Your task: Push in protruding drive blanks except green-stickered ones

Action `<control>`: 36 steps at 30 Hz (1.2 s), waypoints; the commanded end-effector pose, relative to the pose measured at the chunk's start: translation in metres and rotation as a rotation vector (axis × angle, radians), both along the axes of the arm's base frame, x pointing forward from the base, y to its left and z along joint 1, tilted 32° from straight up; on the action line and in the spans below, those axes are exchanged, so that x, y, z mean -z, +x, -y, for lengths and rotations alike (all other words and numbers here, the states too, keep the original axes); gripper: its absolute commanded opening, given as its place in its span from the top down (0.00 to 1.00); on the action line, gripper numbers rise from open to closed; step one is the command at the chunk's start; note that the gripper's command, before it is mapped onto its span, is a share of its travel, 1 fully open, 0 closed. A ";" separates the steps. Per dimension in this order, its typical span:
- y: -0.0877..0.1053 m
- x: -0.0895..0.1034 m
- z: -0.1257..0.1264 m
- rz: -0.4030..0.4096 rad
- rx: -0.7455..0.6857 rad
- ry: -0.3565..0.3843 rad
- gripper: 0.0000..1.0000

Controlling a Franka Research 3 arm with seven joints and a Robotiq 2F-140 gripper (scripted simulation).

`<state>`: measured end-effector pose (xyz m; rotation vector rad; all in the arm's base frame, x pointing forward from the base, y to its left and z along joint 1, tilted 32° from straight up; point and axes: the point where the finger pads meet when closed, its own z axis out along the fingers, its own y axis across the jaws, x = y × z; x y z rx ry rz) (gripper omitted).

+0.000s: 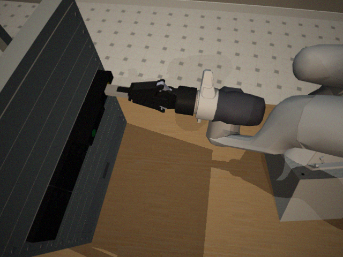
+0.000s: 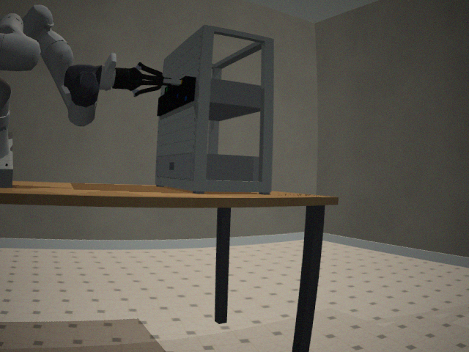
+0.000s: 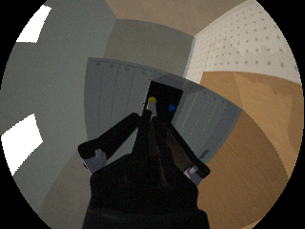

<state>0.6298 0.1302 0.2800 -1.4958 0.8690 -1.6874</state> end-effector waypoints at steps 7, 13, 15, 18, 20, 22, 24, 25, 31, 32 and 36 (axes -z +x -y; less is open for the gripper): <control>0.003 -0.001 0.002 -0.001 0.004 -0.007 1.00; 0.008 -0.002 0.003 -0.001 0.004 -0.007 1.00; 0.011 -0.002 0.003 -0.001 0.004 -0.007 1.00; 0.013 -0.002 0.003 -0.001 0.004 -0.007 1.00; 0.013 -0.002 0.003 -0.001 0.004 -0.007 1.00; 0.013 -0.002 0.003 -0.001 0.004 -0.007 1.00; 0.013 -0.002 0.003 -0.001 0.004 -0.007 1.00; 0.013 -0.002 0.003 -0.001 0.004 -0.007 1.00; 0.014 -0.003 0.004 -0.001 0.004 -0.007 1.00; 0.015 -0.003 0.004 -0.001 0.004 -0.007 1.00; 0.015 -0.003 0.005 -0.001 0.004 -0.007 1.00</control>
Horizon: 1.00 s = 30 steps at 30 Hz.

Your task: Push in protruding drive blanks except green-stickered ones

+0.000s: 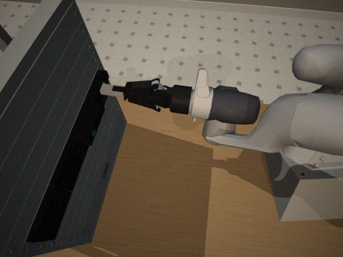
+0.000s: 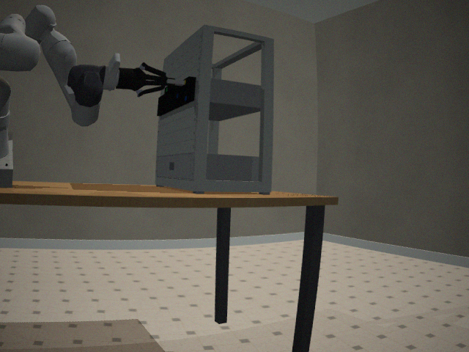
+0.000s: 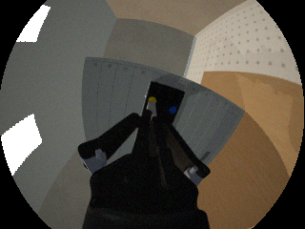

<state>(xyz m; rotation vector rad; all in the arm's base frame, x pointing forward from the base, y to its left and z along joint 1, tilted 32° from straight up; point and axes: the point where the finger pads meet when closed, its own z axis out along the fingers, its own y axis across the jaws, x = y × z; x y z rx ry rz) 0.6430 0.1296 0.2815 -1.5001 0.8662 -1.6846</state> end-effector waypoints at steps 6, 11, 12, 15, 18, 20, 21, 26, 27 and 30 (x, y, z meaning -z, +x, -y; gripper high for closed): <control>0.002 -0.002 0.004 0.001 0.008 -0.005 1.00; 0.003 -0.002 0.005 0.001 0.008 -0.005 1.00; 0.004 -0.002 0.005 0.001 0.008 -0.005 1.00; 0.005 -0.003 0.005 0.001 0.008 -0.005 1.00; 0.005 -0.003 0.005 0.001 0.008 -0.005 1.00; 0.005 -0.003 0.005 0.001 0.008 -0.005 1.00; 0.005 -0.003 0.005 0.001 0.008 -0.005 1.00; 0.005 -0.003 0.006 0.001 0.008 -0.005 1.00; 0.006 -0.003 0.006 0.001 0.008 -0.005 1.00; 0.007 -0.004 0.006 0.001 0.008 -0.005 1.00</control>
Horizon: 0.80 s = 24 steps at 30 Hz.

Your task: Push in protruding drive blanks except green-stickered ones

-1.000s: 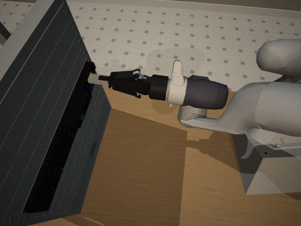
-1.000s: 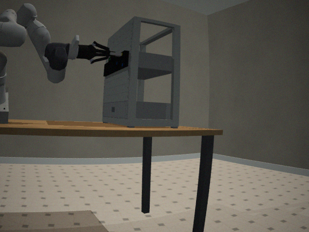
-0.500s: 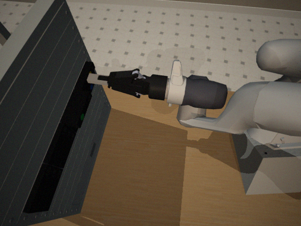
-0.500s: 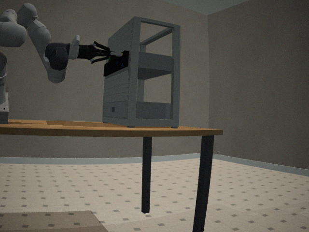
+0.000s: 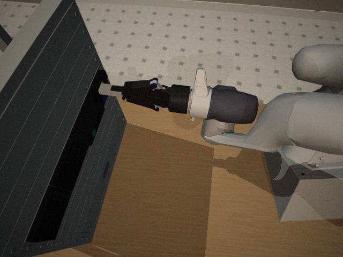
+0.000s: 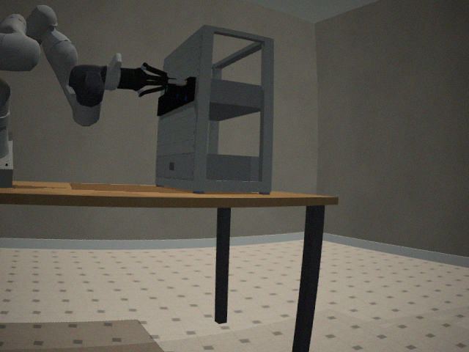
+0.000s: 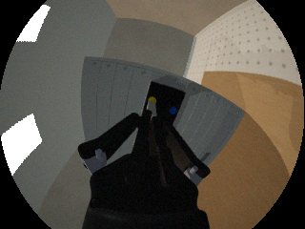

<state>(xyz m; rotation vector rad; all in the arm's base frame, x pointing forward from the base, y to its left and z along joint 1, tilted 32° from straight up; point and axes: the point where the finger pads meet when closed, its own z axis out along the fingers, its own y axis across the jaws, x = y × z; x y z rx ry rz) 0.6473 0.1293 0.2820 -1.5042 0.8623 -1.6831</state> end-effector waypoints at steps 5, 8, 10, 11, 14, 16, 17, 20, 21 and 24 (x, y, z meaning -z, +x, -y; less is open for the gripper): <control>0.004 -0.003 0.006 0.003 0.011 -0.002 1.00; 0.004 -0.003 0.006 0.003 0.011 -0.002 1.00; 0.004 -0.003 0.006 0.003 0.011 -0.002 1.00; 0.004 -0.003 0.006 0.003 0.011 -0.002 1.00; 0.004 -0.004 0.007 0.003 0.011 -0.002 1.00; 0.005 -0.004 0.007 0.003 0.011 -0.002 1.00; 0.006 -0.004 0.007 0.003 0.011 -0.002 1.00; 0.007 -0.004 0.008 0.003 0.011 -0.002 1.00; 0.007 -0.004 0.008 0.003 0.011 -0.002 1.00; 0.007 -0.004 0.008 0.003 0.011 -0.002 1.00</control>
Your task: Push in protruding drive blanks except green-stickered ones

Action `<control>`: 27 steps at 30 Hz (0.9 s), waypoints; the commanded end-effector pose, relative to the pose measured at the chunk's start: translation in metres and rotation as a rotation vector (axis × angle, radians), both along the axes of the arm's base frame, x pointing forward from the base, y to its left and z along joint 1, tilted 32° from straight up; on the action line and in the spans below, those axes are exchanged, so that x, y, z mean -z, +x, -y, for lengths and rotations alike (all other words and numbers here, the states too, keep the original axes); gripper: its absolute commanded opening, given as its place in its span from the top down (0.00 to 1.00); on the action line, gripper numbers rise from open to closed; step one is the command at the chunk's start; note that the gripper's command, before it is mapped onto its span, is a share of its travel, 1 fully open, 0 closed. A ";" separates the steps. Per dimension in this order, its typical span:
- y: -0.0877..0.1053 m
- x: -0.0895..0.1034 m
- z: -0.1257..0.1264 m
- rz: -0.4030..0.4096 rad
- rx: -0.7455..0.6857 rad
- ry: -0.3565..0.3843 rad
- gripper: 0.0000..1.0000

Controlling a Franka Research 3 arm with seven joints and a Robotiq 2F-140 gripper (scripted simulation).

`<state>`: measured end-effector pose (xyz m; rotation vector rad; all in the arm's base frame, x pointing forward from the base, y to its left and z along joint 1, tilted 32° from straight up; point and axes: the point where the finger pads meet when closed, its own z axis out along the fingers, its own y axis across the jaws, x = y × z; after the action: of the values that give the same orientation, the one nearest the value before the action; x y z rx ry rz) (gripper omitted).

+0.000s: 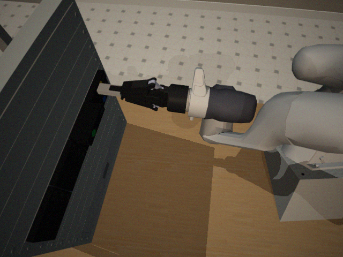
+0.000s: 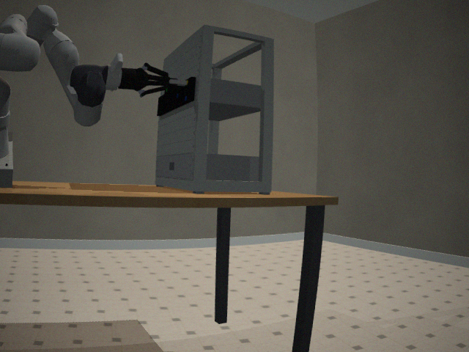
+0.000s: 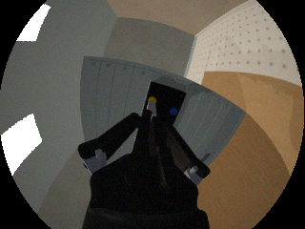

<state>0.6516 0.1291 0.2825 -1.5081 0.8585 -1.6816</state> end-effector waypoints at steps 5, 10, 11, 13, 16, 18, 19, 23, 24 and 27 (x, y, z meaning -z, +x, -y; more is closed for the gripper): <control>0.002 -0.004 0.007 0.005 0.014 0.001 1.00; 0.006 -0.005 0.008 0.005 0.014 0.001 1.00; 0.006 -0.005 0.008 0.005 0.014 0.001 1.00; 0.006 -0.005 0.009 0.005 0.014 0.001 1.00; 0.006 -0.005 0.009 0.005 0.014 0.001 1.00; 0.006 -0.005 0.009 0.005 0.014 0.001 1.00; 0.006 -0.005 0.009 0.005 0.014 0.001 1.00; 0.006 -0.005 0.009 0.005 0.014 0.001 1.00; 0.006 -0.005 0.009 0.005 0.014 0.001 1.00; 0.006 -0.005 0.009 0.005 0.014 0.001 1.00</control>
<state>0.6550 0.1288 0.2829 -1.5103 0.8550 -1.6800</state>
